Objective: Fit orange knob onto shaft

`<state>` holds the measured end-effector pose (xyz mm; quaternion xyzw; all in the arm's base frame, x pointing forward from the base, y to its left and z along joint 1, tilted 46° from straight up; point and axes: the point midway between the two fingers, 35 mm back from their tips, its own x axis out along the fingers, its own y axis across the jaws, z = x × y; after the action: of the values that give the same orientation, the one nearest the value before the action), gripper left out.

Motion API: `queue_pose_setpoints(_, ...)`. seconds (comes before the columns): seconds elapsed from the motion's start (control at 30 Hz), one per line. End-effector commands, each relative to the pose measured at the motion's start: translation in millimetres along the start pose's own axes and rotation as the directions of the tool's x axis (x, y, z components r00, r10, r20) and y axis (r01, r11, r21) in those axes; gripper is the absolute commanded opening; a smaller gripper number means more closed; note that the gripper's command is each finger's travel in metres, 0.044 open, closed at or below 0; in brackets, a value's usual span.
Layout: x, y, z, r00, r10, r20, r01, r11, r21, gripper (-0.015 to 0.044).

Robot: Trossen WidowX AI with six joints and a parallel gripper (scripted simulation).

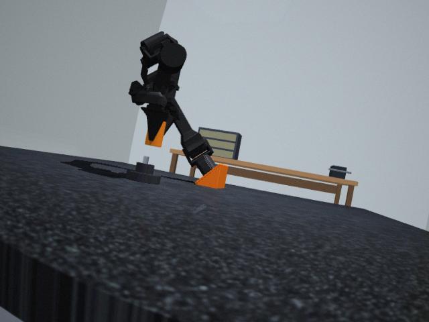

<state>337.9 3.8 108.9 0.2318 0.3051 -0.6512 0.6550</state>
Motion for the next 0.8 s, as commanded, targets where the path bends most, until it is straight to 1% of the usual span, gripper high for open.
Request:
queue_pose_setpoints(0.0, 1.9, -2.9, 10.4, 1.000, 0.004, 0.006, -0.004, 1.000, -0.001, 0.0000)
queue_pose_setpoints(0.2, 2.2, -2.8, 10.3, 1.000, 0.004, 0.006, -0.003, 0.998, -0.064, 0.0000)
queue_pose_setpoints(0.47, 2.1, -3.6, 13.3, 1.000, 0.004, 0.006, -0.002, 0.958, -0.288, 0.0000)
queue_pose_setpoints(0.77, 2.1, -2.9, 13.7, 1.000, 0.004, 0.006, 0.000, 0.851, -0.525, 0.0000)
